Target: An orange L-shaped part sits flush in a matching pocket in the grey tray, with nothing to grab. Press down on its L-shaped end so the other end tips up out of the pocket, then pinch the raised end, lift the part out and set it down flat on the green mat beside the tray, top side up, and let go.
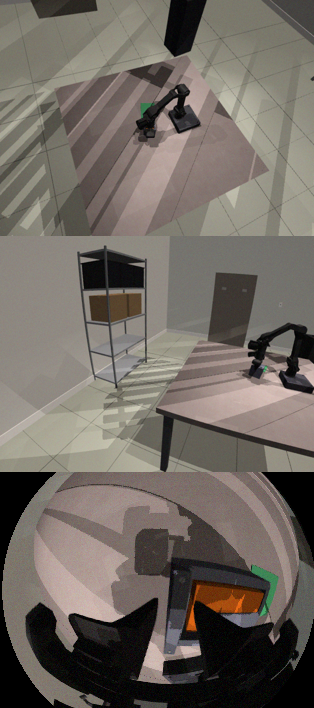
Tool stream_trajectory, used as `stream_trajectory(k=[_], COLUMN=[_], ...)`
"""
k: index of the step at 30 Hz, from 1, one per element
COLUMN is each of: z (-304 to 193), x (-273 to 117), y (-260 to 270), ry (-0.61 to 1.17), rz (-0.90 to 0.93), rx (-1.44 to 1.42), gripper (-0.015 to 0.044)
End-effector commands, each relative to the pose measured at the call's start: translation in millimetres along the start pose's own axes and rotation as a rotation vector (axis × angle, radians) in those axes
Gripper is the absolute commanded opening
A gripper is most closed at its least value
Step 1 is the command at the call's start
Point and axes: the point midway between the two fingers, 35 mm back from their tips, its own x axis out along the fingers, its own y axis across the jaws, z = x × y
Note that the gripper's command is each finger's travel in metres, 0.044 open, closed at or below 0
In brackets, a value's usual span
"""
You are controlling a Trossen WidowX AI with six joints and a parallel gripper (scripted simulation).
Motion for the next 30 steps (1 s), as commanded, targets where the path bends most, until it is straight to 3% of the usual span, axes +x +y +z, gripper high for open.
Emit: stream_trajectory(k=[1,30], z=[-1.6,-2.4], x=[10.7,27.9], y=[-1.9,-2.4], ry=[0.009,0.01], rz=[-0.012,-0.012], rx=[-0.004,-0.004], gripper=[0.018,0.018])
